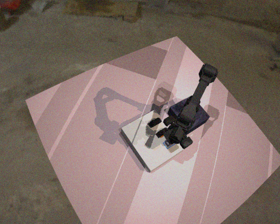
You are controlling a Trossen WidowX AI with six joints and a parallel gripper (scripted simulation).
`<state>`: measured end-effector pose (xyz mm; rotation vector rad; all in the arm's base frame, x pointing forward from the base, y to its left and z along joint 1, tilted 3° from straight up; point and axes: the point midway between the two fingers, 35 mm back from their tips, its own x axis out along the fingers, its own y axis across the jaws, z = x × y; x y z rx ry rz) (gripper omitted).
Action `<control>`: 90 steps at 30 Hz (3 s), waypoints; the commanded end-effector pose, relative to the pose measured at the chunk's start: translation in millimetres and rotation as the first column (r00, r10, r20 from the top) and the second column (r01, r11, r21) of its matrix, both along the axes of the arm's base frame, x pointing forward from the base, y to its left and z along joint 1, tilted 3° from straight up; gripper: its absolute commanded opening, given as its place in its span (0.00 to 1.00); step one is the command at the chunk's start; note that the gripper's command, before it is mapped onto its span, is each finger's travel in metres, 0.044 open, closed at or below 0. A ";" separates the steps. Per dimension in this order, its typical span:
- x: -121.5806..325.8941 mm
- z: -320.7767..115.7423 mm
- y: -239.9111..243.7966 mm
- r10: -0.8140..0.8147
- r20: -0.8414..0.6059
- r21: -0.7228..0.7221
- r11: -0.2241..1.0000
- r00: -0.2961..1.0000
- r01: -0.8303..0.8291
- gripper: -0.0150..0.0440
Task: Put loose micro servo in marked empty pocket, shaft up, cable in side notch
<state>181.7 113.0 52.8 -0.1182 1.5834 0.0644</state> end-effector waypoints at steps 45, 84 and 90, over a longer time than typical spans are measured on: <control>0.0 -31.4 -0.2 -0.003 0.002 0.005 1.000 1.000 0.003 0.25; -0.5 -44.4 -0.4 -0.003 0.002 0.005 1.000 1.000 0.003 0.57; -4.6 -16.2 -2.1 -0.003 0.002 0.005 1.000 1.000 0.003 0.57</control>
